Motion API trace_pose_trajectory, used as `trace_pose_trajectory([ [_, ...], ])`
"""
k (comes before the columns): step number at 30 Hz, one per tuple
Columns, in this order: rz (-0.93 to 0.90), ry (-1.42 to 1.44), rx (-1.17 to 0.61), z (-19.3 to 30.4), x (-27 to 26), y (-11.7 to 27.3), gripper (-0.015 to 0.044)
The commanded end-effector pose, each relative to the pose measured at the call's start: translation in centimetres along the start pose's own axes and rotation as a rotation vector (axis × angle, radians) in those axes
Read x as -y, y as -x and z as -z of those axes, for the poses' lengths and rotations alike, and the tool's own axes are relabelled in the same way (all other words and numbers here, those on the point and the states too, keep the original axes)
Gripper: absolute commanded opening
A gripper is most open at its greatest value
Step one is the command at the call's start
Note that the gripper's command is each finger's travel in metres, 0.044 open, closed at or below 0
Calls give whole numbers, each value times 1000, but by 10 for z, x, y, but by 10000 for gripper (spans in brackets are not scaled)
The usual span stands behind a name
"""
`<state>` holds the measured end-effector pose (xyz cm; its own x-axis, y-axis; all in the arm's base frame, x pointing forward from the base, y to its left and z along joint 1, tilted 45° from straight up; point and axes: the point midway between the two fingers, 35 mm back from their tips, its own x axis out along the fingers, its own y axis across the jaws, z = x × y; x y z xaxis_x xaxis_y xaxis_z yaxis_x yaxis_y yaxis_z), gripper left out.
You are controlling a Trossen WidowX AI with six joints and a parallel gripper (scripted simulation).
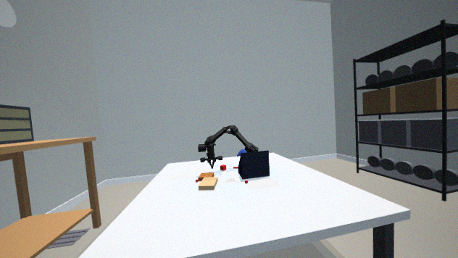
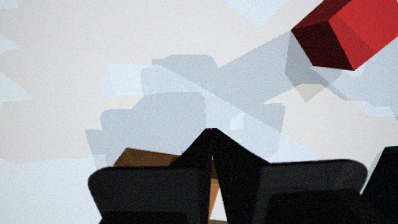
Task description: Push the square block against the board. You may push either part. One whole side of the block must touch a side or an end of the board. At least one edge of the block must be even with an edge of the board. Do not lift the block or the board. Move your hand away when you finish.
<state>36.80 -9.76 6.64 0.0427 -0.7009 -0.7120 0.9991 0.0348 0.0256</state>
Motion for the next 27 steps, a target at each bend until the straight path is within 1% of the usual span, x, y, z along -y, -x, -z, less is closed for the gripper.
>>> trace_pose_trajectory([
  [1, -12, -11, 1, -3, -1, 20, 0],
  [6, -19, 6, -1, 0, -4, 16, 0],
  [9, -22, 66, -3, 5, -8, 17, 0],
  [27, -42, 687, -17, 70, -49, 25, 0],
])
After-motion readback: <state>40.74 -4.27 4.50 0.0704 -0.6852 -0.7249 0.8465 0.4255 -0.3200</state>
